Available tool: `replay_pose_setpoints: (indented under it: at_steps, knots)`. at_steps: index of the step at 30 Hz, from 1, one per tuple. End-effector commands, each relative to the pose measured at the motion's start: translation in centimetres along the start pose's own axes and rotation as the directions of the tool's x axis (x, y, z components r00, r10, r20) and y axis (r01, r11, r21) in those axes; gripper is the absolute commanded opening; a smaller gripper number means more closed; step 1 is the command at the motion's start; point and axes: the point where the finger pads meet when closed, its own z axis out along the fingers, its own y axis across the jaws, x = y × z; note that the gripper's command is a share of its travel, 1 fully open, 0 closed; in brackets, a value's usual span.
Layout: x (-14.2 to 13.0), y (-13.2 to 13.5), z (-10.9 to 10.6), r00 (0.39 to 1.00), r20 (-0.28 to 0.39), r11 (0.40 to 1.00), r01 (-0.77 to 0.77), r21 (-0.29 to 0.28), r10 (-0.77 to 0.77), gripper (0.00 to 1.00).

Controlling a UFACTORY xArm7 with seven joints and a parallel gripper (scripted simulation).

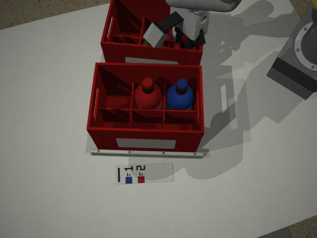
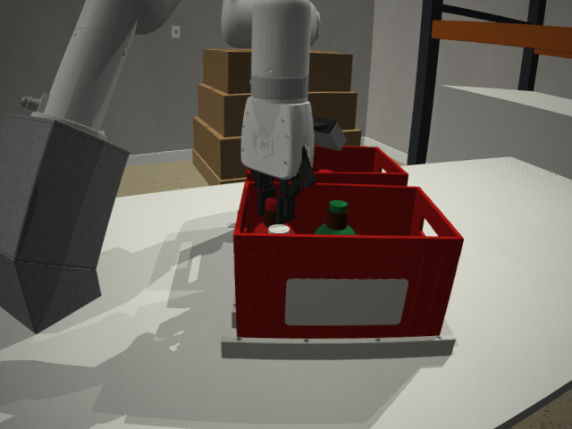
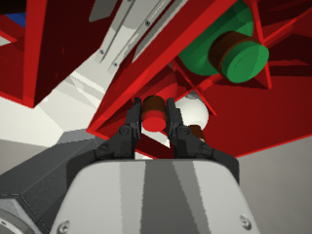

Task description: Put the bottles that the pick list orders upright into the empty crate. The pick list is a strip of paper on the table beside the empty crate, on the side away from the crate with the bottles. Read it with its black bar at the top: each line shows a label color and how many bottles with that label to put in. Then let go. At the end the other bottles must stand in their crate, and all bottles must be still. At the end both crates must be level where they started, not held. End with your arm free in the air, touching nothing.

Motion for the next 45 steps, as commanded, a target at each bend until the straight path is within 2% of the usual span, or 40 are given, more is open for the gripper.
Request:
replay_pose_setpoints:
  at_steps: [1, 7, 45]
  knots:
    - [0.0, 0.1, -0.1, 1.0, -0.001, 1.0, -0.001, -0.003, 0.001, 0.0]
    - [0.0, 0.1, -0.1, 1.0, -0.001, 1.0, -0.001, -0.003, 0.001, 0.0]
    - [0.0, 0.1, -5.8, 1.0, -0.001, 1.0, 0.0, -0.004, 0.0, 0.0]
